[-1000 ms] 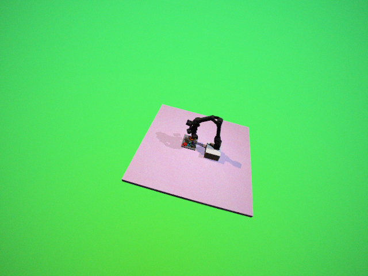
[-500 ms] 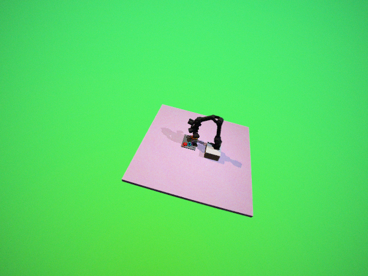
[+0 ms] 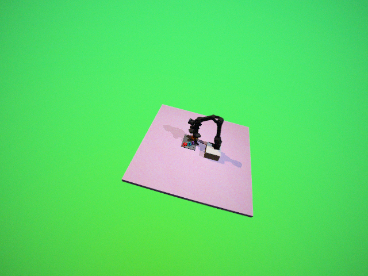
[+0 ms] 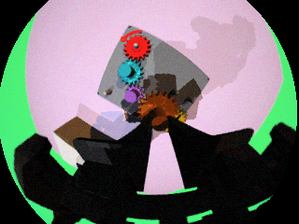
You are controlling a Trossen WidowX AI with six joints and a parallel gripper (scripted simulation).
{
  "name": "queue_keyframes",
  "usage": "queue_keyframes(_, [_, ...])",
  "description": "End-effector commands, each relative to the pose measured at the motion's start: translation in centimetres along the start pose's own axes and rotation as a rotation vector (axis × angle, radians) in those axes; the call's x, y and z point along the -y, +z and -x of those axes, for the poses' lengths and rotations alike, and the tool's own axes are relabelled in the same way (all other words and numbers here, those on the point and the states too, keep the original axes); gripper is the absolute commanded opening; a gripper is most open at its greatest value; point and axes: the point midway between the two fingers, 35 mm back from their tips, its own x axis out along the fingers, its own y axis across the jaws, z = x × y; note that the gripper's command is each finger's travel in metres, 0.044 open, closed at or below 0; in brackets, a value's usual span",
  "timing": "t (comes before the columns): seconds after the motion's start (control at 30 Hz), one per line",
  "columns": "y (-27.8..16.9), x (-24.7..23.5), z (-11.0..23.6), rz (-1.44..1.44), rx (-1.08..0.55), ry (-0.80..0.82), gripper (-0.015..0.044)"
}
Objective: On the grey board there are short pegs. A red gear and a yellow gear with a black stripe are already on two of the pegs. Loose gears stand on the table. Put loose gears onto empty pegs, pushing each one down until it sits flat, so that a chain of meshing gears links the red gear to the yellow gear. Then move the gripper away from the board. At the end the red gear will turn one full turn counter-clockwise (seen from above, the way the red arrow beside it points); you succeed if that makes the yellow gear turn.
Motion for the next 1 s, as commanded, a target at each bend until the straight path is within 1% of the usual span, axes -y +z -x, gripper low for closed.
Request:
queue_keyframes(0.0, [-0.06,0.03,0.02,0.110,-0.003,-0.002,0.0000])
queue_keyframes(0.73, [-0.05,0.03,0.05,0.747,-0.004,-0.001,0.0000])
queue_keyframes(0.97, [-0.05,0.03,0.05,0.766,-0.004,-0.001,0.0000])
